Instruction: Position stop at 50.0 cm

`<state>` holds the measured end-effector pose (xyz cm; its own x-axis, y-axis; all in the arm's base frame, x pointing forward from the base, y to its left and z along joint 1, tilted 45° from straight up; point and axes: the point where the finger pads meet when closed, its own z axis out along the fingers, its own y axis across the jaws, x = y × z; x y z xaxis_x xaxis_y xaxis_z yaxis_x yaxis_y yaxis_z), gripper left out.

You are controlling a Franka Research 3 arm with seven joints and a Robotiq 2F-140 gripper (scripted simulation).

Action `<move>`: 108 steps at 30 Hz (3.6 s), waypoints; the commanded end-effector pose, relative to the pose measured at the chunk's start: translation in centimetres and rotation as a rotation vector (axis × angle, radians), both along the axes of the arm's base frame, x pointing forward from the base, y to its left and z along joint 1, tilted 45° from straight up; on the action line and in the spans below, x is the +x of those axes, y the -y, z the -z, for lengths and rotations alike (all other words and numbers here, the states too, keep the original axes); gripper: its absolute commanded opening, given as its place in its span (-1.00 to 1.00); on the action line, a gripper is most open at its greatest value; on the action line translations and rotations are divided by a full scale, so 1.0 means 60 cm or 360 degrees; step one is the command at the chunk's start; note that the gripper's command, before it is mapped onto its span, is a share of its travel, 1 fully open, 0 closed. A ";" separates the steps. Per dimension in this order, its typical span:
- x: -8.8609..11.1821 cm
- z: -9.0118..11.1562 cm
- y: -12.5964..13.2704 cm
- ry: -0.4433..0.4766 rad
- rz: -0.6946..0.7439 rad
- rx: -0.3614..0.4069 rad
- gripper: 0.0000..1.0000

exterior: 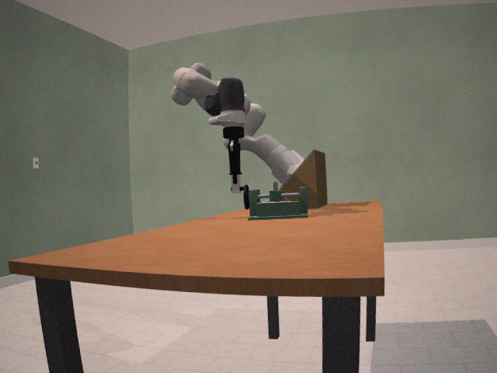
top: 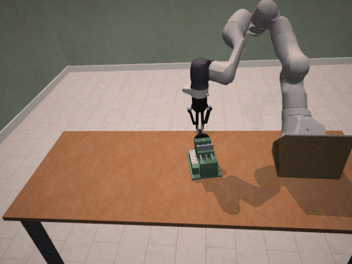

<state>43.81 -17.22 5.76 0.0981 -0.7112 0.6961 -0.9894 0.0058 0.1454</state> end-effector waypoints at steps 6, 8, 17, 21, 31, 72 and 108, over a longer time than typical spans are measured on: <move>-0.020 0.000 0.003 -0.0008 0.0012 -0.0002 -0.92; -0.024 0.000 0.003 -0.0008 0.0012 -0.0002 -0.92; -0.036 0.003 0.008 -0.0008 0.0012 -0.0002 -0.92; -0.044 0.005 0.011 -0.0008 0.0012 -0.0002 -0.92; -0.062 0.023 0.031 -0.0008 0.0012 -0.0002 -0.92; -0.044 0.063 0.068 -0.0008 0.0012 -0.0002 -0.92; -0.015 0.073 0.073 -0.0008 0.0012 -0.0002 -0.92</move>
<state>42.82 -21.51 1.51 0.0942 -0.7111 0.6968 -0.9892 0.0123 0.1463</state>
